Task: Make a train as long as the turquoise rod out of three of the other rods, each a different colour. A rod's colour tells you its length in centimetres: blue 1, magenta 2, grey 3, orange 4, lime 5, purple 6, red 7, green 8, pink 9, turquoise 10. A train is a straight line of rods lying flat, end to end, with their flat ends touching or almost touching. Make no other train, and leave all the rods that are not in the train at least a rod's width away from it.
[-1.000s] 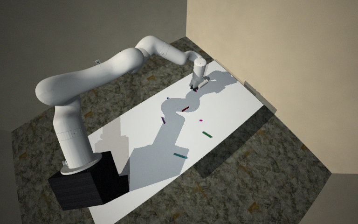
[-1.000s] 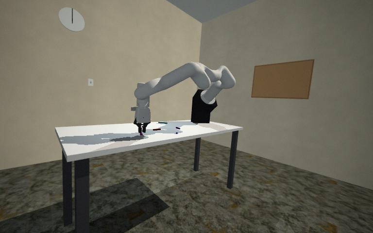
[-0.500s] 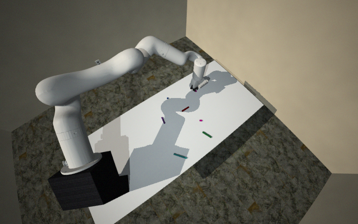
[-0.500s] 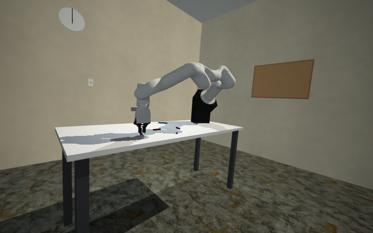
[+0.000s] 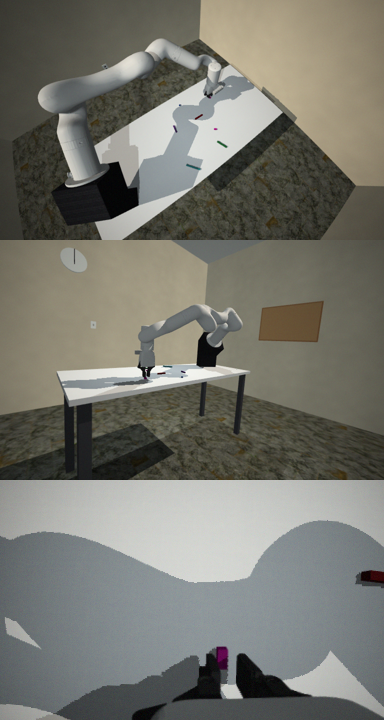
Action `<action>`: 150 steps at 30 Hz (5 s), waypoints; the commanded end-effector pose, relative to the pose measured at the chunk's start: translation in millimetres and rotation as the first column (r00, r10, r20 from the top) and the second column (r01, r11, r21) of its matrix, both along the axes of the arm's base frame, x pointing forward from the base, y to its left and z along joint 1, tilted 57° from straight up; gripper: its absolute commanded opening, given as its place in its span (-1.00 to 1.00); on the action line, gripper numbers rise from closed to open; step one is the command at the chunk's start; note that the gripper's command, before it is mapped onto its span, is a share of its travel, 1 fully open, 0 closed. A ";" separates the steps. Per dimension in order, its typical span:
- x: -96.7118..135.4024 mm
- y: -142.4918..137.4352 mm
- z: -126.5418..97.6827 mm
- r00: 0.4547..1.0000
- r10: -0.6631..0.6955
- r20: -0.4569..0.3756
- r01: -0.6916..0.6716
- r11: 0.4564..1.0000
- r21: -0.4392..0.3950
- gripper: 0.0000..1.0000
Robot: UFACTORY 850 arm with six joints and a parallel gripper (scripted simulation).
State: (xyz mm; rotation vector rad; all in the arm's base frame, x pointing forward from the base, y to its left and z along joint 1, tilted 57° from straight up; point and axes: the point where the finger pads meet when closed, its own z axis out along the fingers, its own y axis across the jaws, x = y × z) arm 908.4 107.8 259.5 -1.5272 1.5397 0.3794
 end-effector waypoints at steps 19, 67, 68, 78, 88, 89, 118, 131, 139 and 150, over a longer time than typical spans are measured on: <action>0.7 -1.0 1.3 1.000 -0.001 0.002 0.001 1.000 0.000 -0.51; 1.3 -1.0 1.5 1.000 -0.001 0.002 0.001 1.000 0.000 -0.51; 1.4 -0.9 1.5 1.000 -0.001 0.002 0.001 1.000 0.000 -0.51; 3.7 3.8 -1.9 1.000 -0.001 0.002 0.001 1.000 0.000 -0.51; 5.9 8.3 -5.1 1.000 -0.001 0.002 0.001 1.000 0.000 -0.51; 6.1 8.6 -5.4 1.000 -0.001 0.002 0.001 1.000 0.000 -0.51; 6.6 9.5 -6.0 1.000 -0.001 0.002 0.001 1.000 0.000 -0.51; 6.6 9.5 -6.0 1.000 -0.001 0.002 0.001 1.000 0.000 -0.51; 6.6 9.5 -6.0 1.000 -0.001 0.002 0.001 1.000 0.000 -0.92; 6.6 9.5 -6.0 1.000 -0.001 0.002 0.001 1.000 0.000 -0.92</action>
